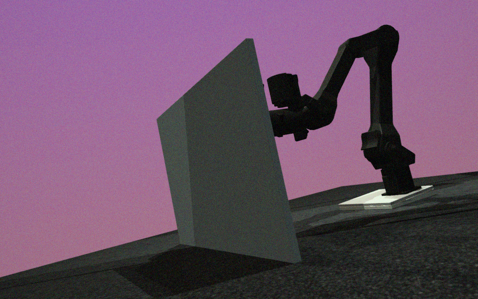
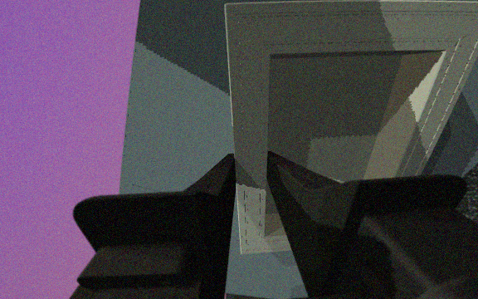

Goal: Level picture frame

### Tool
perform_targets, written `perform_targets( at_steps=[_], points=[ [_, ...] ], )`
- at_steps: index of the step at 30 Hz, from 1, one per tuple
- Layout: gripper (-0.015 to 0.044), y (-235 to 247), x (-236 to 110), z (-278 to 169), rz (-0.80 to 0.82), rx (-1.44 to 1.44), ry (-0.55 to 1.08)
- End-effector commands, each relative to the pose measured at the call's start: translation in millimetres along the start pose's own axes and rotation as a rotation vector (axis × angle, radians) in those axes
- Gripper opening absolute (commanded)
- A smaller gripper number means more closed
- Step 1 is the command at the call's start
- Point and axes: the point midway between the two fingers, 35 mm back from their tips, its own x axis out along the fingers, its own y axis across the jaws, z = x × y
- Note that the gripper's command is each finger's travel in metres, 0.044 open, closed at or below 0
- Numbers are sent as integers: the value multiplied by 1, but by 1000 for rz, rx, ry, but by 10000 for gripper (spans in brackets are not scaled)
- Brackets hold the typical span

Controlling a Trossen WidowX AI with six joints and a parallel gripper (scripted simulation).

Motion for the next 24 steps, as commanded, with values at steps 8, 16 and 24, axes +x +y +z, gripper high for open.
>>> perform_targets(
  at_steps=[8,16,24],
  points=[
    [0,6,0,2,13,-8,-5],
    [0,7,0,2,13,-8,-5],
    [0,7,0,2,13,-8,-5]
  ],
)
